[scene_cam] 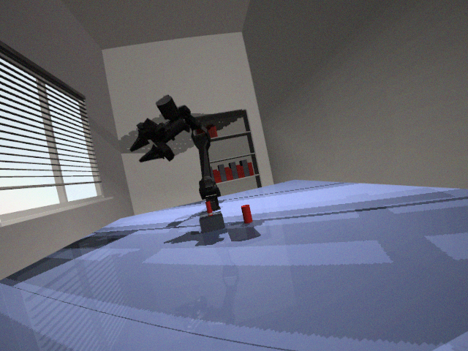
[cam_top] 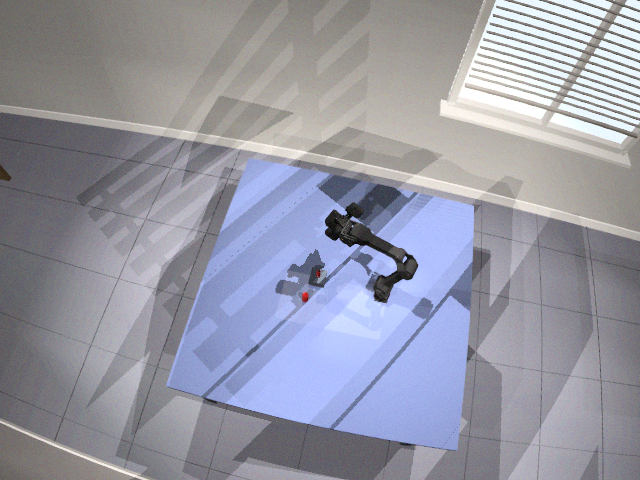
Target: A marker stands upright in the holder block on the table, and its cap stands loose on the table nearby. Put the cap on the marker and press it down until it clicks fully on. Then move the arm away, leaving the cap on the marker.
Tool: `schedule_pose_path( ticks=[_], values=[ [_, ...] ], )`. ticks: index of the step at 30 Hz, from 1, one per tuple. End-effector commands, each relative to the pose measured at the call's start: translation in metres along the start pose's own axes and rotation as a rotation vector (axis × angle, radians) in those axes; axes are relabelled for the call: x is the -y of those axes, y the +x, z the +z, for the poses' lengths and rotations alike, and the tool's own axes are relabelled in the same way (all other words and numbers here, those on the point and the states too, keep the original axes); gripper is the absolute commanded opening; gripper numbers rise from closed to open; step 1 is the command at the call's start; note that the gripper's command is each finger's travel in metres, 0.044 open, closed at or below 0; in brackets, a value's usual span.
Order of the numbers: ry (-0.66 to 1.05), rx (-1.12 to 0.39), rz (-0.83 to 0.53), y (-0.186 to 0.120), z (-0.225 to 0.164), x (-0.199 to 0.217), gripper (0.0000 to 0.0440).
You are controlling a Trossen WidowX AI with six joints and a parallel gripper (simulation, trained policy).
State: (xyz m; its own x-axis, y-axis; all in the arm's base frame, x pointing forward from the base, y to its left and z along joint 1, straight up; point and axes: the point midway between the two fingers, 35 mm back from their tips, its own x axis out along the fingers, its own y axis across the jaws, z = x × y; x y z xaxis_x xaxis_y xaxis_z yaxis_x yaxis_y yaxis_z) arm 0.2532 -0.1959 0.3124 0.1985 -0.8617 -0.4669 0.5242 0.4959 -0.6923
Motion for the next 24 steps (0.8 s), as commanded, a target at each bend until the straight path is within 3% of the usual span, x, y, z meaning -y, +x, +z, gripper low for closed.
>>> schedule_pose_path(
  ticks=[1,24],
  values=[
    [-0.005,-0.004,0.045,0.002,0.006,-0.017,0.0319],
    [-0.005,-0.045,0.235,-0.002,0.028,-0.096,0.0320]
  ],
)
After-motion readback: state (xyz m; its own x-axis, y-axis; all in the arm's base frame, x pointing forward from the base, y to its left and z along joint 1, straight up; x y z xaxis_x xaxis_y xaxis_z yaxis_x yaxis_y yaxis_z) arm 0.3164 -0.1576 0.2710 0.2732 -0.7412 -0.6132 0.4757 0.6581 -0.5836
